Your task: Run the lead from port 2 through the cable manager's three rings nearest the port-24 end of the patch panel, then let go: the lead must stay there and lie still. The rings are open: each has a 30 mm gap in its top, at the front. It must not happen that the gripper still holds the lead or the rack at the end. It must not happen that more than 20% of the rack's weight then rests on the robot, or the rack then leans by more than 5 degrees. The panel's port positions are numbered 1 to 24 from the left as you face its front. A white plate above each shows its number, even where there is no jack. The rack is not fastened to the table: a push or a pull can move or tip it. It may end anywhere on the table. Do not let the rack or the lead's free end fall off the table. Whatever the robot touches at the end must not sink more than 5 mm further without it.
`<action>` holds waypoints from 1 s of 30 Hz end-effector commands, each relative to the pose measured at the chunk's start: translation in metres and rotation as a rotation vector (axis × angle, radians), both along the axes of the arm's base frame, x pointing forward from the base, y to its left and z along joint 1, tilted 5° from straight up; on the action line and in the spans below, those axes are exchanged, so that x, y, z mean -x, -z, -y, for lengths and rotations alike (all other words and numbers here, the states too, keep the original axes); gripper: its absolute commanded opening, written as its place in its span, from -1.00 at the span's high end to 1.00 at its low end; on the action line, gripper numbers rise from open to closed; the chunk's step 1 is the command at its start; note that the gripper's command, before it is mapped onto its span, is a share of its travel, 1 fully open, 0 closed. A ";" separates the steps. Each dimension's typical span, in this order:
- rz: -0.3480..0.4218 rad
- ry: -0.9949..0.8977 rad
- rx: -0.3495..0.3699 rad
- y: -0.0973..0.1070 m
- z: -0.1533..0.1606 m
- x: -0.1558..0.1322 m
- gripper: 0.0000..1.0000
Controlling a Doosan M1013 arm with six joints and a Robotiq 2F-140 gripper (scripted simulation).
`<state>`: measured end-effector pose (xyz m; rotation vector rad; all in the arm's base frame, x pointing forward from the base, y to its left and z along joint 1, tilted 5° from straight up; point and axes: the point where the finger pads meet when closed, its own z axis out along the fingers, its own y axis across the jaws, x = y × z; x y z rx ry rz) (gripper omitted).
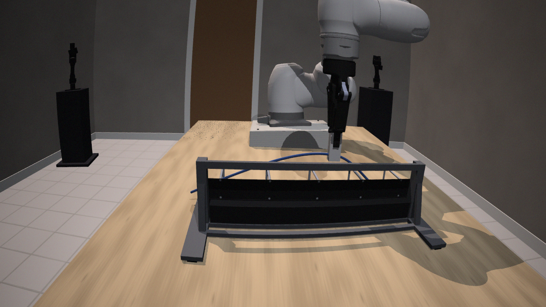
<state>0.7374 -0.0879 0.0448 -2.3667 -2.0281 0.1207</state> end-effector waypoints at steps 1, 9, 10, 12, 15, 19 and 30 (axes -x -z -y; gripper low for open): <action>0.000 0.000 0.000 0.000 0.000 0.000 1.00; 0.000 0.000 0.000 0.000 0.000 0.000 1.00; 0.000 0.000 0.000 0.000 0.000 0.000 1.00; 0.000 0.000 0.000 0.000 0.000 0.000 1.00; 0.000 0.000 0.000 0.001 0.000 0.000 1.00; 0.000 0.000 0.000 0.002 0.000 0.000 1.00; 0.000 0.000 0.000 0.007 0.000 0.000 1.00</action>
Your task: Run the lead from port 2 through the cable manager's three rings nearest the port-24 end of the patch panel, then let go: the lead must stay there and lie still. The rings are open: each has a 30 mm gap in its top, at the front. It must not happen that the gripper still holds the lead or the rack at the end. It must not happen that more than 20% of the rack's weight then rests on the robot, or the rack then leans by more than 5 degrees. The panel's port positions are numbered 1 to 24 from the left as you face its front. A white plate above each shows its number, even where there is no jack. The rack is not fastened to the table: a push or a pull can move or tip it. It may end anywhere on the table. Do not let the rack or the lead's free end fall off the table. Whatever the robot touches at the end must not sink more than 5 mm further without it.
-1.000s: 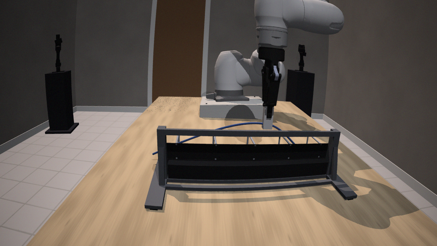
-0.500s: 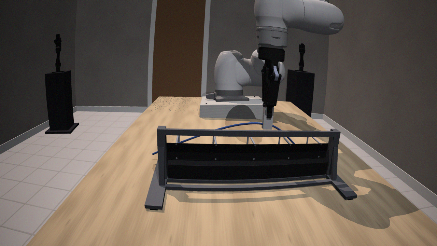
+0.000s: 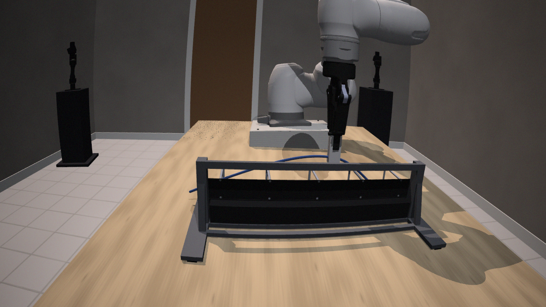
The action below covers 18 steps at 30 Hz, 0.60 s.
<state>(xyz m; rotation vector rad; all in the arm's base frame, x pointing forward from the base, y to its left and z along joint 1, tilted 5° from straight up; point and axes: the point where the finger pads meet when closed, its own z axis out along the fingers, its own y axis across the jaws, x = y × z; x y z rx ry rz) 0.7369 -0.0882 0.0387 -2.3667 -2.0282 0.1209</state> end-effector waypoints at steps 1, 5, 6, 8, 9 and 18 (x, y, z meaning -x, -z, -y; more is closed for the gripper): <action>0.001 0.000 0.000 0.002 0.000 0.000 1.00; 0.001 0.000 0.000 0.005 0.000 0.000 1.00; 0.001 0.000 0.000 0.006 0.000 0.000 1.00; 0.001 0.000 0.000 0.008 0.000 0.000 1.00; 0.001 0.000 0.000 0.010 0.000 0.001 1.00; 0.001 0.000 0.000 0.018 0.001 0.001 1.00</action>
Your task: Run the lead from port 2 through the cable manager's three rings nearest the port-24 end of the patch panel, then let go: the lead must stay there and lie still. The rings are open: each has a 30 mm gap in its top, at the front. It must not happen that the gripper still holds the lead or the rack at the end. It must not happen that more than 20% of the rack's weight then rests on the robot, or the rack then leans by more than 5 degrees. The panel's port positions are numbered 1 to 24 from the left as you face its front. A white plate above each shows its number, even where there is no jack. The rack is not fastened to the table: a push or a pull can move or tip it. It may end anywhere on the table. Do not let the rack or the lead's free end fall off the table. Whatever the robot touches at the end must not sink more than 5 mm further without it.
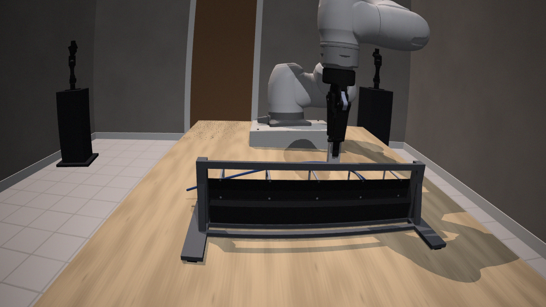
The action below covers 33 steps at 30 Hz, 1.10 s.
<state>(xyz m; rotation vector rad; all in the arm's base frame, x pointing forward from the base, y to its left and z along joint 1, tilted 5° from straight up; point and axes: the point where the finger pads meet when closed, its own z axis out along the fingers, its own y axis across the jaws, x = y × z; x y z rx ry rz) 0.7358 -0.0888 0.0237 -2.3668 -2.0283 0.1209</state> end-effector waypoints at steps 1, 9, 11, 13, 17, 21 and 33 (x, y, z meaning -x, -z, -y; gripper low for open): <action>0.000 0.000 0.000 0.004 0.000 0.000 1.00; 0.000 0.000 0.000 0.013 0.000 0.001 1.00; 0.000 0.000 0.000 0.016 0.000 0.001 1.00; 0.000 0.000 0.000 0.018 0.001 0.001 1.00; 0.000 0.000 0.000 0.020 0.001 0.001 1.00; 0.000 0.000 0.000 0.024 0.001 0.002 1.00; 0.000 0.000 0.000 0.032 0.001 0.002 1.00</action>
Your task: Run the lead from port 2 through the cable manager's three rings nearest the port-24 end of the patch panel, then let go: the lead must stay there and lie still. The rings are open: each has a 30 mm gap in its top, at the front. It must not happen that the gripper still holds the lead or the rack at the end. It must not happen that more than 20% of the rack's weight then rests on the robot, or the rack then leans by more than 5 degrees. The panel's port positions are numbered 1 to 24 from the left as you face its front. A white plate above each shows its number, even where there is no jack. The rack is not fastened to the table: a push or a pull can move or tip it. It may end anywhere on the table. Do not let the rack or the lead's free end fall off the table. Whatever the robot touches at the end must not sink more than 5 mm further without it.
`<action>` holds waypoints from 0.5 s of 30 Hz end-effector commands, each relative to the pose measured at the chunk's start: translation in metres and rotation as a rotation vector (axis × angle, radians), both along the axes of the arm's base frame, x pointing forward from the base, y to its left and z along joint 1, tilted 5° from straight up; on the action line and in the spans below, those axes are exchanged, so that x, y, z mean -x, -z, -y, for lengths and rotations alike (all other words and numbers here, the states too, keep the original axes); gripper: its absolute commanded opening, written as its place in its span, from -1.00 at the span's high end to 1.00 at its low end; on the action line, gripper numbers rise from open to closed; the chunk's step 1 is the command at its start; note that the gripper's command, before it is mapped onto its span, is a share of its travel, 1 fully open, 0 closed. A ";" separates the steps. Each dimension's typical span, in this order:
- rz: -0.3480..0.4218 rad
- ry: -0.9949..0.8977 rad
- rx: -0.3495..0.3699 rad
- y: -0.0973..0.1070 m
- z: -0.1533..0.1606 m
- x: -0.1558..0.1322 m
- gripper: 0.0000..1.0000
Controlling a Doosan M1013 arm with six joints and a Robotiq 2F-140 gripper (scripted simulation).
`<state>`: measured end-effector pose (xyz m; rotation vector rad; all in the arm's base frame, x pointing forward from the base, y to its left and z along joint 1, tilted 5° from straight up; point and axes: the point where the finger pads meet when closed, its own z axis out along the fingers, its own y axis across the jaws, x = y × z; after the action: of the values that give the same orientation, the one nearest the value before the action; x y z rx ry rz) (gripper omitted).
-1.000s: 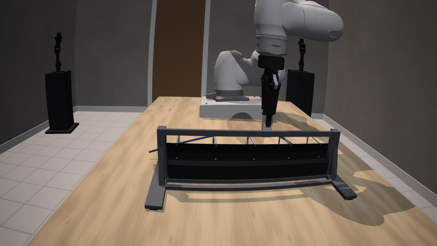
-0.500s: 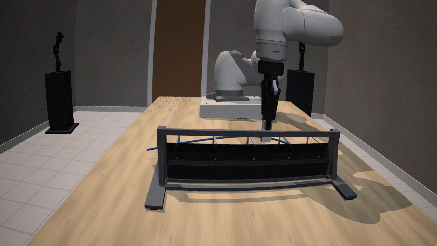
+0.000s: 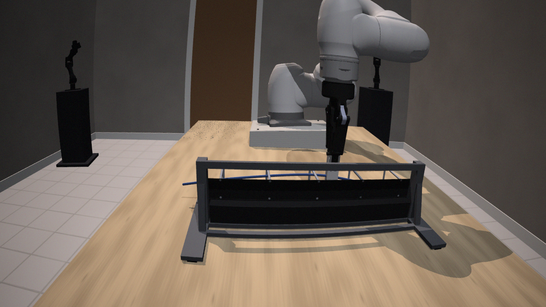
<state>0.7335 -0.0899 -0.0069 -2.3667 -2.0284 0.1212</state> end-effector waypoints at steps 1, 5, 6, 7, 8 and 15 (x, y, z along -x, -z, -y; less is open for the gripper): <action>0.001 0.000 0.000 0.002 0.000 0.000 1.00; 0.001 0.000 0.000 0.004 0.000 0.000 1.00; 0.001 0.000 0.000 0.004 0.000 0.000 1.00; 0.001 0.000 0.000 0.004 0.000 0.000 1.00; 0.001 0.000 0.000 0.005 0.000 0.000 1.00; 0.001 0.000 0.000 0.006 0.000 0.000 1.00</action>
<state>0.7332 -0.0901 -0.0122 -2.3668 -2.0285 0.1211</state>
